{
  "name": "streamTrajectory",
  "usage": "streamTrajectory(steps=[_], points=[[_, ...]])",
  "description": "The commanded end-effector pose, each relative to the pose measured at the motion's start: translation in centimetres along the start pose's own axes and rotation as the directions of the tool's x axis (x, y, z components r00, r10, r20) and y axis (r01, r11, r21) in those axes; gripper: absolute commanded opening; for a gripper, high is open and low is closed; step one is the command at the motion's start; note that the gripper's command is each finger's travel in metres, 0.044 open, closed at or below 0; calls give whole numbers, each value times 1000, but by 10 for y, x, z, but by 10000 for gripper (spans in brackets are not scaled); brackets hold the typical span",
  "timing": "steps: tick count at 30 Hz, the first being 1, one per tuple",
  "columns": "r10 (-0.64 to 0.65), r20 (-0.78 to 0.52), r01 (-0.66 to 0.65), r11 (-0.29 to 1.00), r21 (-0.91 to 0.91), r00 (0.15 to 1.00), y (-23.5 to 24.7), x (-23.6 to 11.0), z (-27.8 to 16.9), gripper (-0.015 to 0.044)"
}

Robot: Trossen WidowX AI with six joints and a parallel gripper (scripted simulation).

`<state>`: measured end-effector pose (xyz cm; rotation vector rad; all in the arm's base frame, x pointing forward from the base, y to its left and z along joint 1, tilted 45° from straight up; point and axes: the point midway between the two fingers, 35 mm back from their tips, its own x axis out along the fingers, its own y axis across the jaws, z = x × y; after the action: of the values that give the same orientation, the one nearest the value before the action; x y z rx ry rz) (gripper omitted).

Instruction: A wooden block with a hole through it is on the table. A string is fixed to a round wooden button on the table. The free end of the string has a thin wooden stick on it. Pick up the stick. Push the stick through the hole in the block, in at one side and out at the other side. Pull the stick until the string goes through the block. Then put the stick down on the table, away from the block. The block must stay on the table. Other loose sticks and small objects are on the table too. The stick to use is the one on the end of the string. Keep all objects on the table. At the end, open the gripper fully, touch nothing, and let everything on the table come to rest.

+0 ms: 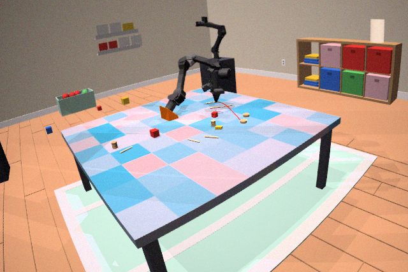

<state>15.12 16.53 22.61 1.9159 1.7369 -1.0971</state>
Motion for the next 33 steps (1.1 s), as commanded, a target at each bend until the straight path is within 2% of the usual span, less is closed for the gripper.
streamTrajectory(steps=[1,33], points=[[4,2,-3,999,-40,1000,1,0,-5,0],[4,-7,-6,950,-311,1000,-3,-1,-43,0]])
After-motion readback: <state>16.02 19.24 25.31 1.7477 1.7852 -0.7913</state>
